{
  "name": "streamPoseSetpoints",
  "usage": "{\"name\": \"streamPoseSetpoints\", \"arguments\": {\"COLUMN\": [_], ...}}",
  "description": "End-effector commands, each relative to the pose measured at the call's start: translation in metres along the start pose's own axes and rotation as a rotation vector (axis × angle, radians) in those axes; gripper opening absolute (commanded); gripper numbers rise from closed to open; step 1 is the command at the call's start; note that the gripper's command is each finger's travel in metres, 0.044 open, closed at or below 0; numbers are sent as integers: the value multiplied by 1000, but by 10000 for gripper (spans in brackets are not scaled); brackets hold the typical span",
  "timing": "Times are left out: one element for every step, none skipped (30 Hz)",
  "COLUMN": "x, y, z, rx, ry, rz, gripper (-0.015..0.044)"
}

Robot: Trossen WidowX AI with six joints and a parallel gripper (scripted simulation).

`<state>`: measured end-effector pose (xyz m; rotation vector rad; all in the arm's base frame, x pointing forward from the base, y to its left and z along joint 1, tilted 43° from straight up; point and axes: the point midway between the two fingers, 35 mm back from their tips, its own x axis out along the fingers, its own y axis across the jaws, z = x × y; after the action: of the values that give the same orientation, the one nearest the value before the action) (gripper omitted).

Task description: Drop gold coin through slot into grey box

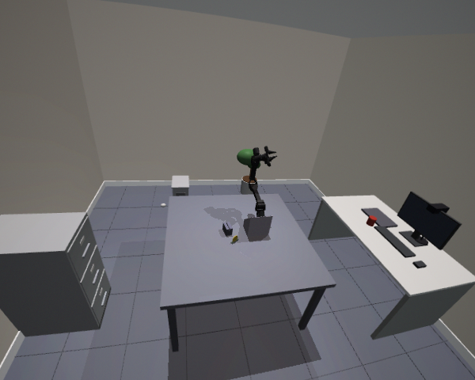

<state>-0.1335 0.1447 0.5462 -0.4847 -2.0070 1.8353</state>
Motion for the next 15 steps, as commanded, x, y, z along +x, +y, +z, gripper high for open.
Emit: {"name": "streamPoseSetpoints", "arguments": {"x": [11, 11, 10, 9, 7, 6, 4, 1, -3, -8, -13, -19, -24, -30, -36], "y": [35, 44, 52, 60, 67, 74, 84, 95, 106, 117, 129, 140, 151, 162, 171], "z": [-67, -82, -97, -110, -121, -131, -143, -156, -169, -182, -194, -206, -216, -225, -233], "rx": [222, 271, 319, 362, 397, 430, 470, 515, 560, 605, 650, 693, 733, 773, 805], "ry": [183, 229, 276, 317, 352, 385, 425, 472, 519, 566, 613, 660, 704, 748, 784], "rz": [72, 85, 96, 106, 113, 122, 132, 143, 154, 164, 173, 182, 190, 197, 203], "gripper": [161, 161, 161, 161, 161, 161, 161, 161, 161, 161, 161, 161, 161, 161, 161]}}
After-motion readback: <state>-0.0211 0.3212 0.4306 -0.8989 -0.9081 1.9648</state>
